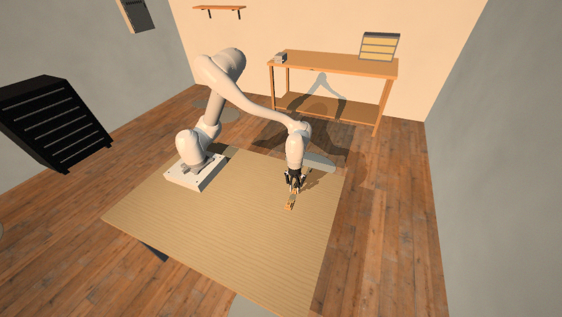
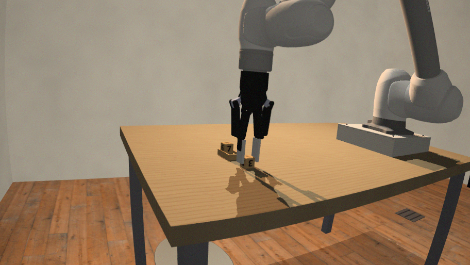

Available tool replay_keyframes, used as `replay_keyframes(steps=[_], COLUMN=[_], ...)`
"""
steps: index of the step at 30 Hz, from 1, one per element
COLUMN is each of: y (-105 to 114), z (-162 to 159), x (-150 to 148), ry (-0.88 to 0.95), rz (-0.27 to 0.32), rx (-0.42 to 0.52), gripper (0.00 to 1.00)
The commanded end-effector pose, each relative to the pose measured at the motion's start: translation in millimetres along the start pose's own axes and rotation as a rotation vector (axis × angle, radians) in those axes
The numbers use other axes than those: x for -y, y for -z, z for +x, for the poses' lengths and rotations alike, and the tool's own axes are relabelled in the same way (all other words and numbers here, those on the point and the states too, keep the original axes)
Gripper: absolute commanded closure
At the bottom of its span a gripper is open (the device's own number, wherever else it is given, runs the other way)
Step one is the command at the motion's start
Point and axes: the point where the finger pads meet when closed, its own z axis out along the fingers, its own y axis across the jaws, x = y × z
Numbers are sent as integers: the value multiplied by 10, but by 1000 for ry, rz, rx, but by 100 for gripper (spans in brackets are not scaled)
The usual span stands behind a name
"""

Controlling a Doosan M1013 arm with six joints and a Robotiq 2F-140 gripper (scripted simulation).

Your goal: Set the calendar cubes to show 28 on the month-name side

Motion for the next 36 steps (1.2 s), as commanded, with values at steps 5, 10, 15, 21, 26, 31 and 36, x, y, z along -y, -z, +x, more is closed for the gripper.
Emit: replay_keyframes(steps=[5, 10, 15, 21, 26, 31, 36], y=[-39, 31, 135, 444, 700, 824, 859], z=[8, 8, 8, 7, 7, 7, 7], x=[32, 32, 31, 30, 29, 28, 28], ry=[-6, -6, -6, -6, -6, -6, -6], rz=[4, 4, 4, 4, 4, 4, 4], rx=[-1, -1, -1, -1, -1, -1, -1], gripper=[65, 65, 65, 65, 65, 65, 65])
